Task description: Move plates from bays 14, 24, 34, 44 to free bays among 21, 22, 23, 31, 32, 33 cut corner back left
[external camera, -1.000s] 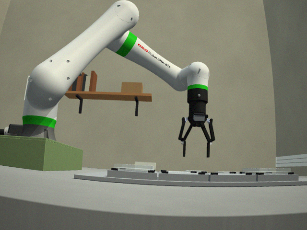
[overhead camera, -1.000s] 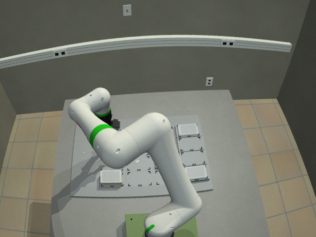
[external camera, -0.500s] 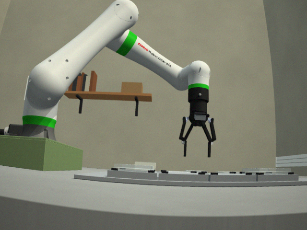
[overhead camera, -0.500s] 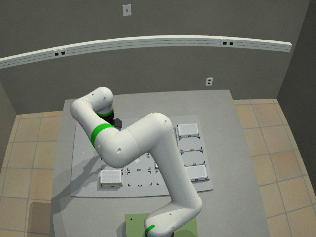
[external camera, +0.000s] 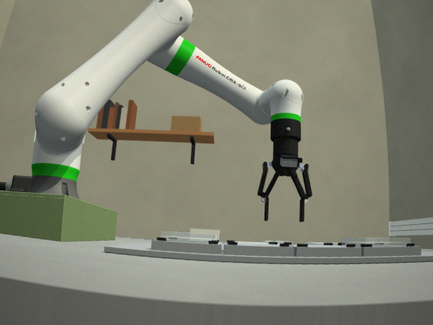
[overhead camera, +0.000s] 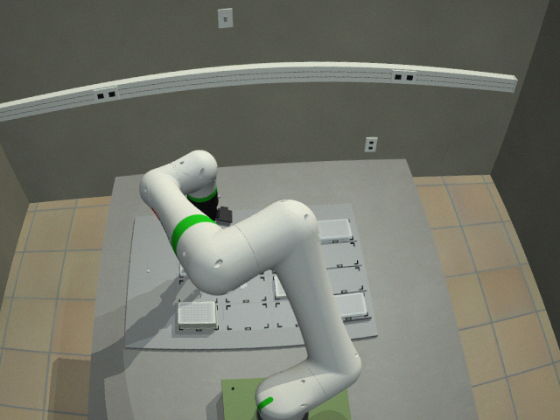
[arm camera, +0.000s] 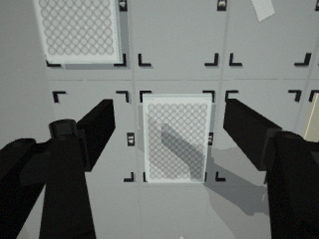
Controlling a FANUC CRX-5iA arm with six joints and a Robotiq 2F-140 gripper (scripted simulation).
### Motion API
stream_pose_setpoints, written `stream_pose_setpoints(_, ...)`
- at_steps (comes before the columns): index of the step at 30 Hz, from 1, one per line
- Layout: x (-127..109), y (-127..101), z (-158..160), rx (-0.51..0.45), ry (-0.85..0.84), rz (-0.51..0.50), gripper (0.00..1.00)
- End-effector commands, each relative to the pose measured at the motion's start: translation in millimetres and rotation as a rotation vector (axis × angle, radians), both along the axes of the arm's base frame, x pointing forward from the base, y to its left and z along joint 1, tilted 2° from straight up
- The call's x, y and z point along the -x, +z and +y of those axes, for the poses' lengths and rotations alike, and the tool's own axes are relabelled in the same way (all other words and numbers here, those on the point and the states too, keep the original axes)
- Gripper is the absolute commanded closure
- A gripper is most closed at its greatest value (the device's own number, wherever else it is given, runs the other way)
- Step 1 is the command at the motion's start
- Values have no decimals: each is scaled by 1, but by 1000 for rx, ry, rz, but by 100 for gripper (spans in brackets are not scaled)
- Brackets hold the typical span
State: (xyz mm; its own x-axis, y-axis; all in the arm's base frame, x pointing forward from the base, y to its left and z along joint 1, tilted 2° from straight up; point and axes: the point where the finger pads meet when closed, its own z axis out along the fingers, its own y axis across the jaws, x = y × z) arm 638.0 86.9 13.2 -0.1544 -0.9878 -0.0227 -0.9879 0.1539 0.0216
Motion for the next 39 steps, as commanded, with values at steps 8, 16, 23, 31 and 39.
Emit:
stream_pose_setpoints(8,-3,0,-37,0,0,-3,30)
stream_pose_setpoints(16,-5,0,-69,0,0,-3,30)
stream_pose_setpoints(23,-6,-1,-89,0,0,-3,30)
stream_pose_setpoints(31,-8,-2,-121,0,0,-3,30)
stream_pose_setpoints(39,-10,-3,-149,0,0,-3,30)
